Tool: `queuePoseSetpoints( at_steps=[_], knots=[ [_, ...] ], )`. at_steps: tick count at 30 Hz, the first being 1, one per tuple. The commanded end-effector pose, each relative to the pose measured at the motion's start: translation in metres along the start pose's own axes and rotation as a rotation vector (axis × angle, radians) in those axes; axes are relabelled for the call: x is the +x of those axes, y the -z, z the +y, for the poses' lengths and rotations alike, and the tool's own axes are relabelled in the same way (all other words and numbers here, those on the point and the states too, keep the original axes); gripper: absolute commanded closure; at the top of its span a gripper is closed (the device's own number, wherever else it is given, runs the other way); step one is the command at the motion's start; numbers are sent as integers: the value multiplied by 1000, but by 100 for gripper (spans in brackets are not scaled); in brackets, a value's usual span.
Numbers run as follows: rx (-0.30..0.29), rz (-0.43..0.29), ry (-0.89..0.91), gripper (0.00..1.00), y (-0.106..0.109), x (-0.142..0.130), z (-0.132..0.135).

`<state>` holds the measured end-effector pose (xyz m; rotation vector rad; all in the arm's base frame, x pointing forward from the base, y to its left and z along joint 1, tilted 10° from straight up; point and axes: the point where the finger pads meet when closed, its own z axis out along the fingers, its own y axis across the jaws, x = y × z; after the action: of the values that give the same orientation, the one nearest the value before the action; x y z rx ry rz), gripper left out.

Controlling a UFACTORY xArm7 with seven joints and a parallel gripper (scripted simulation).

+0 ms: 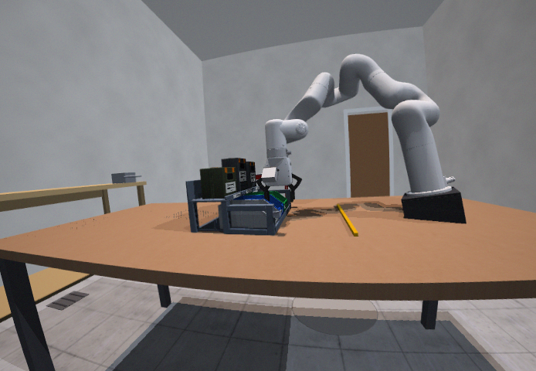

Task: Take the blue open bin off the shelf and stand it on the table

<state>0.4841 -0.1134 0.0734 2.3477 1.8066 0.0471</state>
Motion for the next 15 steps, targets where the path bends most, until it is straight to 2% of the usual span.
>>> queuePoseSetpoints(
  at_steps=[1,12,15],
  knots=[
    [-4,0,1,0,2,0,1],
    [-4,0,1,0,2,0,1],
    [-4,0,1,0,-4,0,1]
  ],
)
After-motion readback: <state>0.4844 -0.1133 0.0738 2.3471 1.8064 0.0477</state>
